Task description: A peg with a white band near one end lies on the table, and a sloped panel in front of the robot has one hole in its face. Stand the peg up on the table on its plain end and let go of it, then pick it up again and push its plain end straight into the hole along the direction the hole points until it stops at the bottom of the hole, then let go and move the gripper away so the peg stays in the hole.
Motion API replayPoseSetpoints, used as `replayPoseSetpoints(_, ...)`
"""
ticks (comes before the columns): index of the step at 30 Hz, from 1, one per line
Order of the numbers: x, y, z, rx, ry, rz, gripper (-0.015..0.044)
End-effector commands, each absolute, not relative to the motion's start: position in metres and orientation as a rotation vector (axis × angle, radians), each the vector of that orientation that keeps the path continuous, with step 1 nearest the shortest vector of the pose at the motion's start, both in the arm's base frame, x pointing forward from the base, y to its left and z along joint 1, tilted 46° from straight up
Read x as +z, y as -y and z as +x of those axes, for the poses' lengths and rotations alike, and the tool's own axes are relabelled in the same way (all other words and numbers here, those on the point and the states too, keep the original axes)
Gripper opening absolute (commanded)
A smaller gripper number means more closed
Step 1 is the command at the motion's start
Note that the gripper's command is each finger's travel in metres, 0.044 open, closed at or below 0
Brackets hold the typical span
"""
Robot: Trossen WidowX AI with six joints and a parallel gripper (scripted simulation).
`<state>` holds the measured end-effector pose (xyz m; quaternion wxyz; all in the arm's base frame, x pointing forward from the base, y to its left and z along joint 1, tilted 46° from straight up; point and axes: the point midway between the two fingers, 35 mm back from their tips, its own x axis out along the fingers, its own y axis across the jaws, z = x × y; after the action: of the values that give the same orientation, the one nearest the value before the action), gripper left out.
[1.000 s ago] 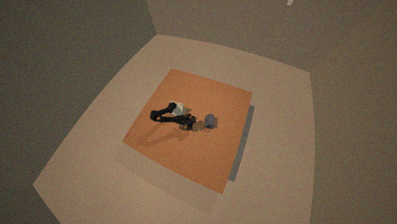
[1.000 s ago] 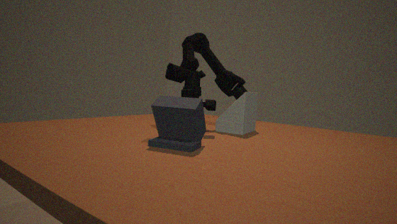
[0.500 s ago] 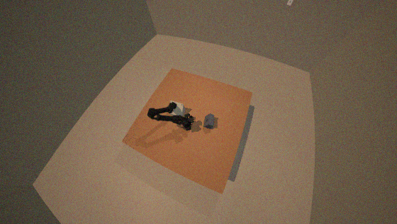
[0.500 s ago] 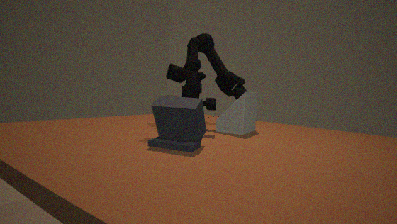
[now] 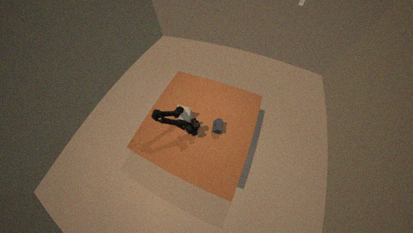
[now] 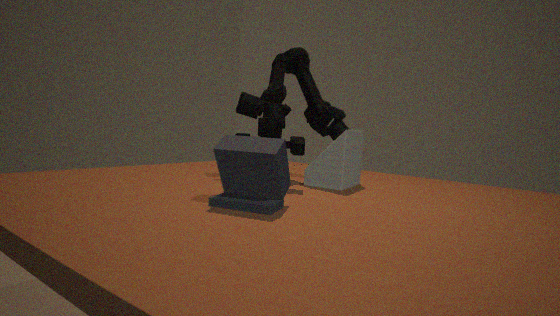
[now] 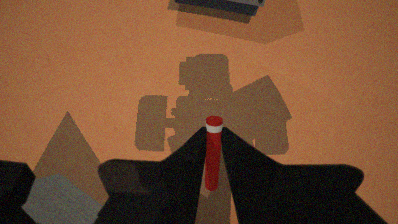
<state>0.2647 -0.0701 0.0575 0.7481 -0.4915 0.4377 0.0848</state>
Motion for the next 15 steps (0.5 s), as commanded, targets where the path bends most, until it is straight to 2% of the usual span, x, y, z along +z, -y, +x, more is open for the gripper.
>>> replayPoseSetpoints(1,0.0601,0.0703,0.2628,0.200,-0.923,-1.073,0.0051)
replayPoseSetpoints(15,0.0652,0.0722,0.2551,0.262,-0.815,-1.051,0.0051)
